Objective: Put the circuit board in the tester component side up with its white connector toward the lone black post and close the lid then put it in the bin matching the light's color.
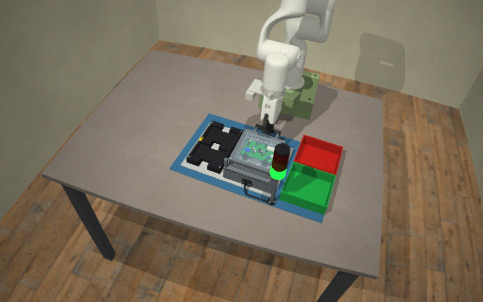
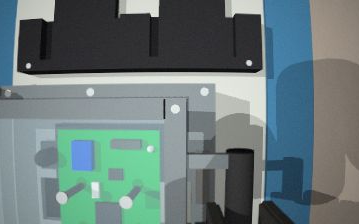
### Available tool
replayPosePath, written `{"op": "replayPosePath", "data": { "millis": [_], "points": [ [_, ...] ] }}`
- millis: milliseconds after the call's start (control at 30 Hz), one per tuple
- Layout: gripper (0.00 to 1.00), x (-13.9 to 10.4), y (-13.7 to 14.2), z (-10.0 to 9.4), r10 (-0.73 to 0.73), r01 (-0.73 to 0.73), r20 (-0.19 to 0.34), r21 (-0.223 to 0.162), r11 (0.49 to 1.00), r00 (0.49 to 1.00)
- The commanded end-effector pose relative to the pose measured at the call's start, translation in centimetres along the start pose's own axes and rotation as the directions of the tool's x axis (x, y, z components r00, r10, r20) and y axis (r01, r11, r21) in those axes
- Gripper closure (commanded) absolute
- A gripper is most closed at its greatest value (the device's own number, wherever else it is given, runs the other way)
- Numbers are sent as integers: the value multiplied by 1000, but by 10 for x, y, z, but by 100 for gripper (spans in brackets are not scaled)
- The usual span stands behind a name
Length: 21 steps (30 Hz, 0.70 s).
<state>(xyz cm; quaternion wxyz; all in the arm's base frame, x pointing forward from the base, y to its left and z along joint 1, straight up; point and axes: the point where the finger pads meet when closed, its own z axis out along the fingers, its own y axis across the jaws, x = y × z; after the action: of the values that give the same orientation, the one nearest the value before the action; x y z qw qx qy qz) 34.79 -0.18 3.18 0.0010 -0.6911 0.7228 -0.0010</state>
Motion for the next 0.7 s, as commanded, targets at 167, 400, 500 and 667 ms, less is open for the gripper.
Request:
{"op": "replayPosePath", "data": {
  "millis": [167, 400, 500, 667],
  "points": [
    [72, 0, -2, 10, 0, 0, 0, 4, 1000, 1000],
    [72, 0, -2, 10, 0, 0, 0, 4, 1000, 1000],
    [100, 0, -2, 10, 0, 0, 0, 4, 1000, 1000],
    [100, 0, -2, 10, 0, 0, 0, 4, 1000, 1000]
  ]
}}
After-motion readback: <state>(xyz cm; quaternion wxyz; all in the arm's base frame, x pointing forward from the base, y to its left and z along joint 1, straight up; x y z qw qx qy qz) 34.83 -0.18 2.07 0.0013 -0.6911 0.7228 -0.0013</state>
